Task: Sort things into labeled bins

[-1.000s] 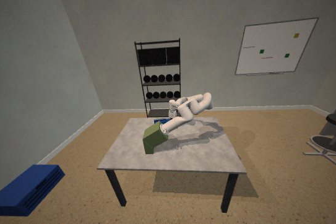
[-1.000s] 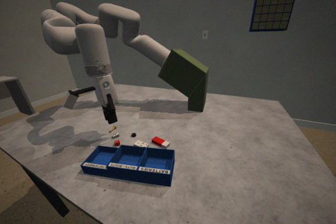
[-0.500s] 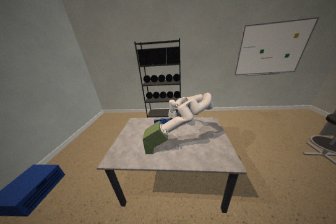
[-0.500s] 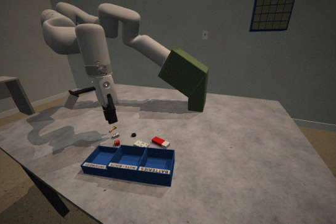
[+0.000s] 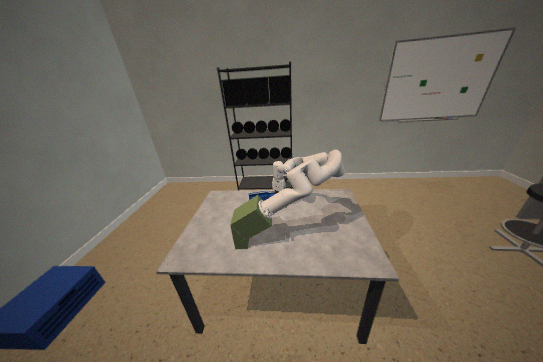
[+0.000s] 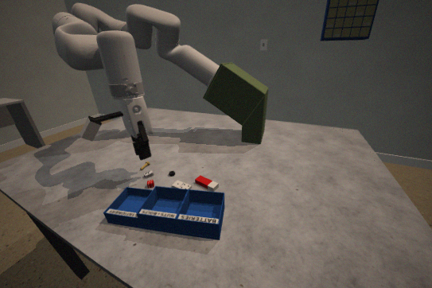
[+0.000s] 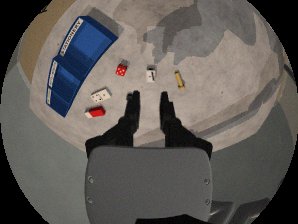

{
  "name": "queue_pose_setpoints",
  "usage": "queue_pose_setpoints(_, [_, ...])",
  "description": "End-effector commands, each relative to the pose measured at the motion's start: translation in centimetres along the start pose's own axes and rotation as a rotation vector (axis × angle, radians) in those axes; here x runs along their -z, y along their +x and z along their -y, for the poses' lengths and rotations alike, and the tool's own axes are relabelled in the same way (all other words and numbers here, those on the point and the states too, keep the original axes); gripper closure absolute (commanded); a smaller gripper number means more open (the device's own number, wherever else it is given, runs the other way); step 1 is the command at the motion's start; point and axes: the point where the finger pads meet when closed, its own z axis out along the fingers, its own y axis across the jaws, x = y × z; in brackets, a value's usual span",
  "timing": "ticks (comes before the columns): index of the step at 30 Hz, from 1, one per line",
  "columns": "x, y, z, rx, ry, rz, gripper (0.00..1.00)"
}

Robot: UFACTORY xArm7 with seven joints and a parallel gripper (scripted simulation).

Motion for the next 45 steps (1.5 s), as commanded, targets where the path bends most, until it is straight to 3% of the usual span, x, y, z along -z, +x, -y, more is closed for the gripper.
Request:
queue_pose_setpoints(1, [-1.0, 0.1, 0.1, 0.0, 0.002, -0.002, 0.71])
queue_pose_setpoints(15, [-5.7, 0.1, 0.1, 0.0, 0.003, -0.002, 0.71])
queue_pose_setpoints(43, [-6.9, 0.1, 0.1, 0.0, 0.003, -0.002, 0.71])
queue_pose_setpoints(44, [-6.9, 0.1, 0.1, 0.0, 0.003, -0.002, 1.0])
queue_pose_setpoints(45, [-6.9, 0.1, 0.1, 0.0, 0.003, -0.002, 1.0])
